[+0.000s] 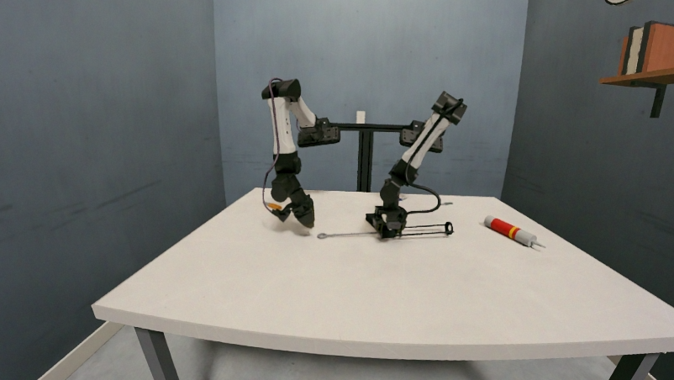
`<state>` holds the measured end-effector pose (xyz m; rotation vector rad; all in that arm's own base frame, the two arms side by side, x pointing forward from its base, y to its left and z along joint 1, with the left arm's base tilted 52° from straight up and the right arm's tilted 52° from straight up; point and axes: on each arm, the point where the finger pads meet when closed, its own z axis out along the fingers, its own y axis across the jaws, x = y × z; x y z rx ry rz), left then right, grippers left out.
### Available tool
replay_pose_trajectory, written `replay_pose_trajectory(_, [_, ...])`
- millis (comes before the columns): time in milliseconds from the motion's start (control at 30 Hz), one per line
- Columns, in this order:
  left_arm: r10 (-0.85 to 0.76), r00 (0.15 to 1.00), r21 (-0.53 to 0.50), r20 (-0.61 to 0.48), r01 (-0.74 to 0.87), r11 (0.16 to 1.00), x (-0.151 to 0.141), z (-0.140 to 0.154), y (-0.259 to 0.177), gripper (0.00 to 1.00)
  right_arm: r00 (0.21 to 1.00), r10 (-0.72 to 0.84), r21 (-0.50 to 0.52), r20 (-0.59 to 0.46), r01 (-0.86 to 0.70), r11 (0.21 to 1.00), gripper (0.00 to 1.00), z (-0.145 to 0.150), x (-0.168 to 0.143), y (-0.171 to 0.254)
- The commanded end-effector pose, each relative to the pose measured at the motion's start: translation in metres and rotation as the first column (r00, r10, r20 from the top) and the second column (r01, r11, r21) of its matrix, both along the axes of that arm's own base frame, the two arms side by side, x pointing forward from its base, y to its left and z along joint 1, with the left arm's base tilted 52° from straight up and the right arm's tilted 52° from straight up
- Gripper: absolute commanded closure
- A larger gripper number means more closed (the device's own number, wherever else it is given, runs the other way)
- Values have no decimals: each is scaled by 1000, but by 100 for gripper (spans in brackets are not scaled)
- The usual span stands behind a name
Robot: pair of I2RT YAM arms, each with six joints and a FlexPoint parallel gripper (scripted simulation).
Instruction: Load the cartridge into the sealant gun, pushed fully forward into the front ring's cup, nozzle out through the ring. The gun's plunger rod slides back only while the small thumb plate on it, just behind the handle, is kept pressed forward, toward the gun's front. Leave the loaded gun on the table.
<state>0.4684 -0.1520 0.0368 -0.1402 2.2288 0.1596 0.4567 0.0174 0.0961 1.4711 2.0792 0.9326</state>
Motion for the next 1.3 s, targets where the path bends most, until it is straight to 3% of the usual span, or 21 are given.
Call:
replay_pose_trajectory(0, [48,999,20,9,-49,999,11,-3,22,22,1000,0,8,-10,0,1000,48,0,1,-1])
replay_pose_trajectory(367, [51,999,23,-10,-51,998,4,-7,23,22,1000,5,6,12,-5,1000,48,8,1,1])
replay_pose_trajectory(567, [16,1000,14,2,-16,1000,-31,28,-3,22,1000,0,6,12,0,1000,48,8,1,-1])
replay_pose_trajectory(667, [11,1000,3,19,-11,1000,-28,36,-12,22,1000,0,6,12,0,1000,48,8,1,-1])
replay_pose_trajectory(833, [30,999,22,-11,-30,999,-26,12,2,22,1000,0,6,12,0,1000,48,8,1,-1])
replay_pose_trajectory(1000, [17,999,-11,28,-17,1000,-14,29,-1,22,1000,0,6,12,0,1000,48,8,1,-1])
replay_pose_trajectory(1133, [5,1000,-6,19,-5,1000,-20,23,-10,22,1000,0,6,12,0,1000,48,8,1,-1])
replay_pose_trajectory(1167, [5,1000,-2,15,-5,1000,-22,23,-9,1,1000,0,6,12,0,1000,48,8,1,-1])
replay_pose_trajectory(1267, [5,1000,-2,14,-5,1000,-22,23,-9,1,1000,0,6,12,0,1000,48,8,1,-1])
